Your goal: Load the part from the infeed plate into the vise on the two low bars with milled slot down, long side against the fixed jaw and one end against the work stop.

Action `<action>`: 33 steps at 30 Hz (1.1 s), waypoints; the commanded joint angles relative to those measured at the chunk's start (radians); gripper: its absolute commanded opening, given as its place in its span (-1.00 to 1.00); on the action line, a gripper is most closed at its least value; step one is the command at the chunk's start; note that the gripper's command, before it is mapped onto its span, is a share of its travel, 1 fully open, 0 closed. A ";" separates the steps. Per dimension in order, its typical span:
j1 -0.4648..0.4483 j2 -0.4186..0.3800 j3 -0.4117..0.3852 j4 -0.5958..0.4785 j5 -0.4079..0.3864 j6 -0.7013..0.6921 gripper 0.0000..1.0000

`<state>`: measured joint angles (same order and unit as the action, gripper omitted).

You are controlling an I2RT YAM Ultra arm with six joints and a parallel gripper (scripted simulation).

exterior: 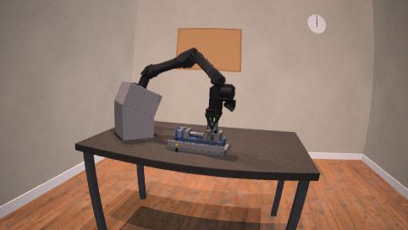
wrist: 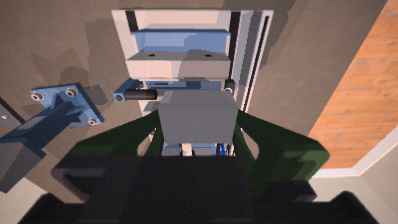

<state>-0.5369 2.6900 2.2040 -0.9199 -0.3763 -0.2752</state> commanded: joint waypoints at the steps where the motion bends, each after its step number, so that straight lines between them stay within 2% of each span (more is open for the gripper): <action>1: -0.010 0.008 0.027 0.018 0.006 0.007 -1.00; 3: -0.008 -0.013 0.028 0.004 0.006 0.006 -1.00; 10: -0.005 0.019 0.027 0.024 0.006 0.011 -1.00; 13: -0.004 0.002 0.026 0.035 0.006 0.012 -1.00; 17: 0.002 0.026 0.027 0.040 0.007 0.014 -1.00; 33: 0.001 0.019 0.027 0.040 0.007 0.015 -1.00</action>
<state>-0.5285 2.7171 2.2036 -0.8894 -0.3748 -0.2649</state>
